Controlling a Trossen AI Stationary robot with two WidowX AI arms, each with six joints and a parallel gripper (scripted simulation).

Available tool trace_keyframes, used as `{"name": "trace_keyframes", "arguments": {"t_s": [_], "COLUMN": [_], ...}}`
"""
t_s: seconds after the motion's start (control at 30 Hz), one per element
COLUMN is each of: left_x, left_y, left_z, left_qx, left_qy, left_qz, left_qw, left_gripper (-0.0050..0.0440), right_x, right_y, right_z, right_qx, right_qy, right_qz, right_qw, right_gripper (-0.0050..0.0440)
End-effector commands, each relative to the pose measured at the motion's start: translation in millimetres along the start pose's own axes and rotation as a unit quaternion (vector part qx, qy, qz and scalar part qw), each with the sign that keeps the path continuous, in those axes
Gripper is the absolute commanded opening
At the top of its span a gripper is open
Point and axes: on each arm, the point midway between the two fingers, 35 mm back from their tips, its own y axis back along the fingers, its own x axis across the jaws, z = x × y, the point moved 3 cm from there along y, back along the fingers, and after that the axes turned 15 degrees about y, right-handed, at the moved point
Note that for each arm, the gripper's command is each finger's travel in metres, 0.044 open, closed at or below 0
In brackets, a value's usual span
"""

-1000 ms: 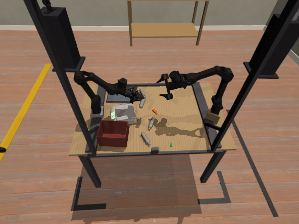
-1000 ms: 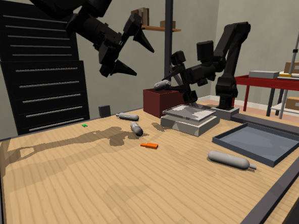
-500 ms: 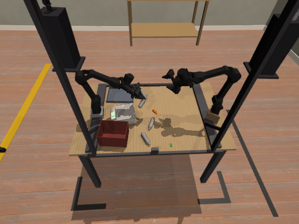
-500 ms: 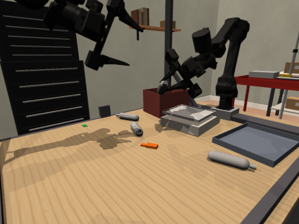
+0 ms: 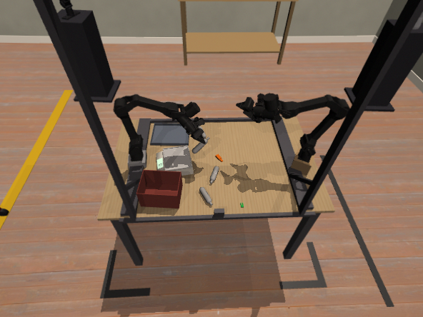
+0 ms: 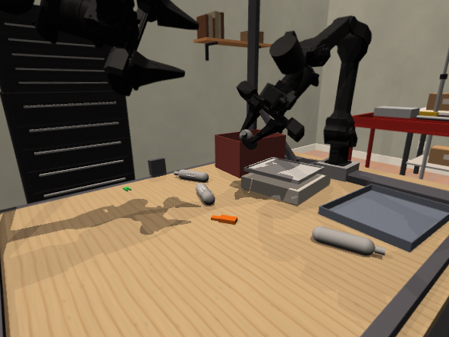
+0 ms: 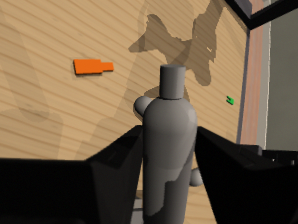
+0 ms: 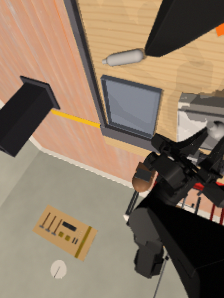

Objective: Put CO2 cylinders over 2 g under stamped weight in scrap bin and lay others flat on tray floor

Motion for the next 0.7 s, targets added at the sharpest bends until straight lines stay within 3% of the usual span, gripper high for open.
{"name": "trace_keyframes", "arguments": {"t_s": [0.0, 0.1, 0.2, 0.4, 0.6, 0.67], "left_x": [-10, -11, -12, -17, -17, -17], "left_y": [2, 1, -2, -9, -13, -13], "left_z": [6, 6, 3, 0, -9, -9], "left_qx": [0.021, 0.028, 0.064, 0.112, 0.172, 0.172], "left_qy": [-0.037, -0.048, -0.084, -0.154, -0.214, -0.214], "left_qz": [0.04, 0.053, 0.108, 0.19, 0.274, 0.274], "left_qw": [0.998, 0.997, 0.989, 0.963, 0.922, 0.922], "left_gripper": [-0.005, -0.005, -0.005, -0.005, -0.005, -0.005], "right_x": [-3, -5, -12, -26, -39, -39], "right_y": [10, 12, 19, 32, 44, 44], "right_z": [15, 18, 30, 53, 75, 75], "right_qx": [-0.026, -0.032, -0.054, -0.094, -0.129, -0.129], "right_qy": [0.055, 0.074, 0.149, 0.278, 0.393, 0.393], "right_qz": [0.027, 0.032, 0.048, 0.075, 0.098, 0.098], "right_qw": [0.998, 0.996, 0.986, 0.953, 0.905, 0.905], "right_gripper": [0.044, 0.044, 0.044, 0.044, 0.044, 0.044]}}
